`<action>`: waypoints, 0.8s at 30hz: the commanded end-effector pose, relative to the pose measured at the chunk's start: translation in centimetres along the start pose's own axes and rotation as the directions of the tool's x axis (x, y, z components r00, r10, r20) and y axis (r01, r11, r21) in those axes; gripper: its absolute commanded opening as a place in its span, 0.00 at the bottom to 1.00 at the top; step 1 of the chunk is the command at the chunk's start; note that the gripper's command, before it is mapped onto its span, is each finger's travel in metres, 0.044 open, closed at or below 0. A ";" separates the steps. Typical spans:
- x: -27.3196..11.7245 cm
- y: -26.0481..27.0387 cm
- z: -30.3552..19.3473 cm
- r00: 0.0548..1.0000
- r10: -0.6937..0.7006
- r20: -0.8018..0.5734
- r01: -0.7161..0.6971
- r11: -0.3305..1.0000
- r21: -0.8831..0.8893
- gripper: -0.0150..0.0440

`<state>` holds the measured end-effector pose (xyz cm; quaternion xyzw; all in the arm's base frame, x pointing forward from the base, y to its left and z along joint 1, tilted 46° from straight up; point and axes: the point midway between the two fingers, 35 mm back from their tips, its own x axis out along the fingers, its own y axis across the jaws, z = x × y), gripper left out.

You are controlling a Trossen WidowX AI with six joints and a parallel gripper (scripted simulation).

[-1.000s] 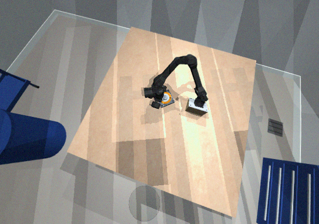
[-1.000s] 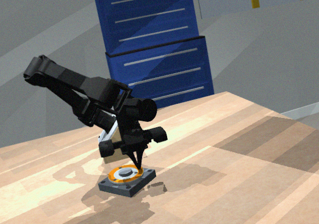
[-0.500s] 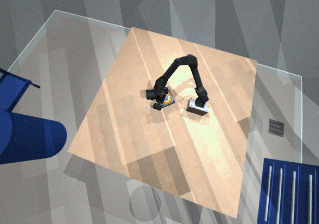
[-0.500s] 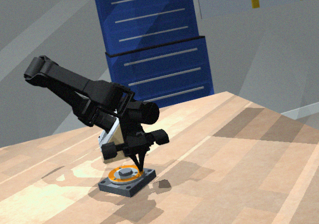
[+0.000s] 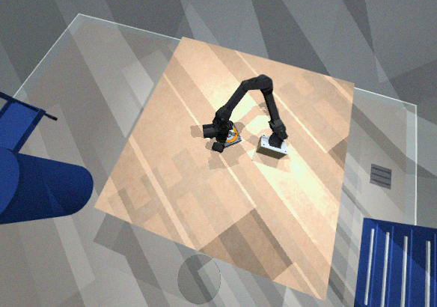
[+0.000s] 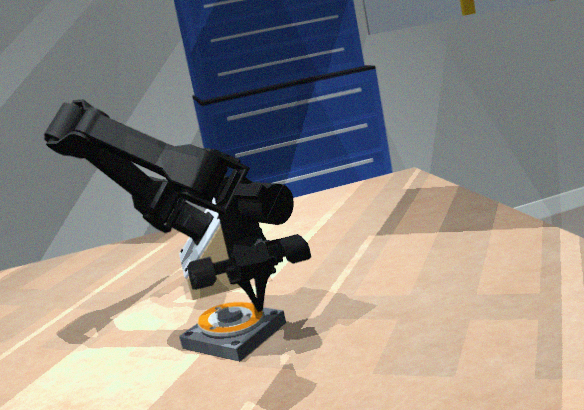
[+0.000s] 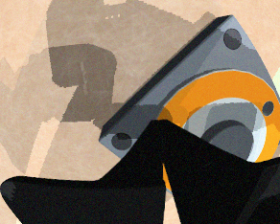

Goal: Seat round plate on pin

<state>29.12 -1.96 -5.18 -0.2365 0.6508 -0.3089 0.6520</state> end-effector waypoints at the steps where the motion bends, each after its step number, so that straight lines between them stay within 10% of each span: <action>1: 0.3 0.1 -0.7 1.000 -0.001 -0.015 0.001 1.000 -0.005 0.25; 24: 0.3 0.2 -1.2 1.000 -0.001 -0.015 0.001 1.000 -0.005 0.25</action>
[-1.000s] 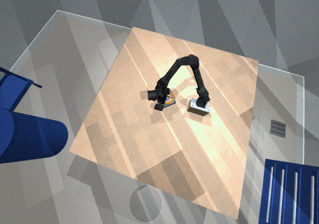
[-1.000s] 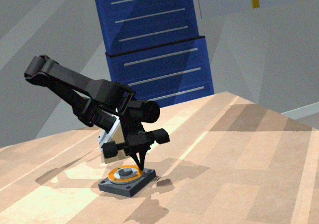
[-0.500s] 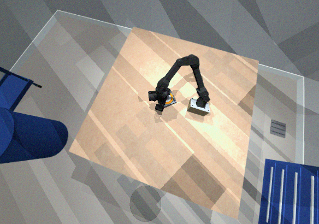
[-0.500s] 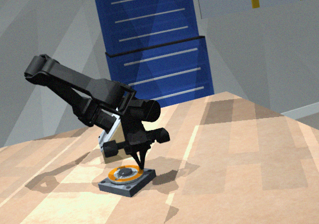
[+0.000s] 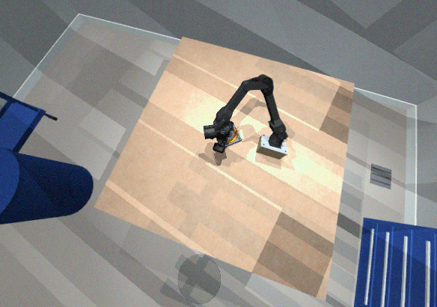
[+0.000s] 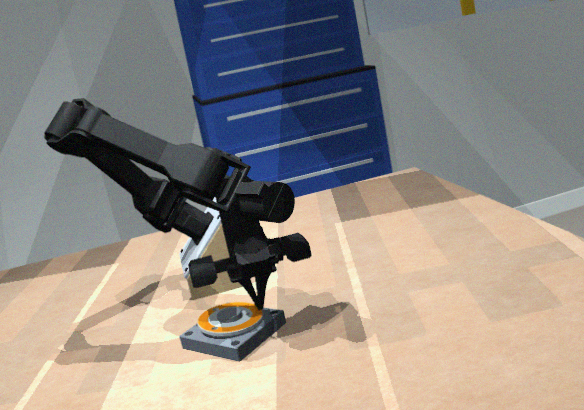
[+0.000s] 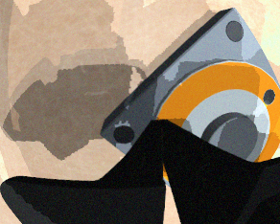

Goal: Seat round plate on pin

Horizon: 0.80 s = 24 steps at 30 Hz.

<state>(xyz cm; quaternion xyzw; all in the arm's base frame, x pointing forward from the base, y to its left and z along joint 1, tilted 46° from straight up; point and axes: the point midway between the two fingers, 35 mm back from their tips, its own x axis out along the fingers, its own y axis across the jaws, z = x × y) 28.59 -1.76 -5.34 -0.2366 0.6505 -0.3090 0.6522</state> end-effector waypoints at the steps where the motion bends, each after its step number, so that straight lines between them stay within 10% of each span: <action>1: 0.3 0.0 -0.7 1.000 -0.001 -0.016 0.001 1.000 -0.005 0.25; 24: 0.3 0.1 -1.0 1.000 -0.001 -0.016 0.001 1.000 -0.005 0.25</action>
